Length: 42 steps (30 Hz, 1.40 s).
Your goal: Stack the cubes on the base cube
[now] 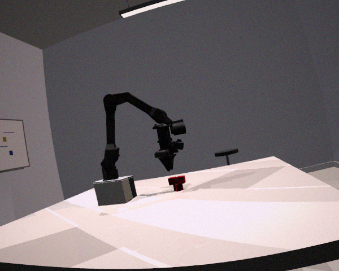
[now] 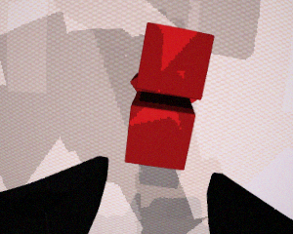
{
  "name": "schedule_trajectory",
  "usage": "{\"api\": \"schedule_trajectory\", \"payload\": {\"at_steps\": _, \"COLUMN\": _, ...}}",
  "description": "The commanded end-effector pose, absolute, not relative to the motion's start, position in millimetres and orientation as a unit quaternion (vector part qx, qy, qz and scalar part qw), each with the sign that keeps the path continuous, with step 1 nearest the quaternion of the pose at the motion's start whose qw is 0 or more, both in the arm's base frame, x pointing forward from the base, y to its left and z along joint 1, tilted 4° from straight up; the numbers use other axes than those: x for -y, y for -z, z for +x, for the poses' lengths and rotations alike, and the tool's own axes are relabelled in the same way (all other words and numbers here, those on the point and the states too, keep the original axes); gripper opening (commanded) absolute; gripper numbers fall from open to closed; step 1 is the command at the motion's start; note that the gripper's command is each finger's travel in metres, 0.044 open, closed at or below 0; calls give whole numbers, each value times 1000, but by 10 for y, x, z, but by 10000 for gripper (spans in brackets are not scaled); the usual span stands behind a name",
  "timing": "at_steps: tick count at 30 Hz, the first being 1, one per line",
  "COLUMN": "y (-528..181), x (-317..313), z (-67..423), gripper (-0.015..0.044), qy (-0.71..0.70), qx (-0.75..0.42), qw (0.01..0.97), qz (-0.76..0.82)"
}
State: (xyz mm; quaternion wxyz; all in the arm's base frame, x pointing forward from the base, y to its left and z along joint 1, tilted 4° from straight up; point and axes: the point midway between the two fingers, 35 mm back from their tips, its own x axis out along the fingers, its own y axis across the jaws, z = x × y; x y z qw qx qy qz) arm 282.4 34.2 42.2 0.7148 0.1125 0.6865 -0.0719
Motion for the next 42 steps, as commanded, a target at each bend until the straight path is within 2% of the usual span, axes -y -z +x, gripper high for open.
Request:
{"api": "schedule_trajectory", "payload": {"at_steps": 1, "y": -504, "x": -342, "z": 2839, "gripper": 205, "qy": 69, "qx": -682, "qw": 719, "qz": 112}}
{"api": "schedule_trajectory", "payload": {"at_steps": 16, "y": -580, "x": -338, "z": 2835, "gripper": 205, "qy": 69, "qx": -682, "qw": 719, "qz": 112}}
{"api": "schedule_trajectory", "payload": {"at_steps": 23, "y": -640, "x": -333, "z": 2824, "gripper": 389, "qy": 71, "qx": -684, "qw": 717, "qz": 113}}
{"api": "schedule_trajectory", "payload": {"at_steps": 24, "y": -646, "x": -333, "z": 2823, "gripper": 400, "qy": 71, "qx": -684, "qw": 717, "qz": 113}}
{"api": "schedule_trajectory", "payload": {"at_steps": 34, "y": -647, "x": -353, "z": 2816, "gripper": 400, "qy": 72, "qx": -686, "qw": 715, "qz": 113}}
{"api": "schedule_trajectory", "payload": {"at_steps": 42, "y": -709, "x": -1243, "z": 2792, "gripper": 400, "qy": 62, "qx": -684, "qw": 719, "qz": 106}}
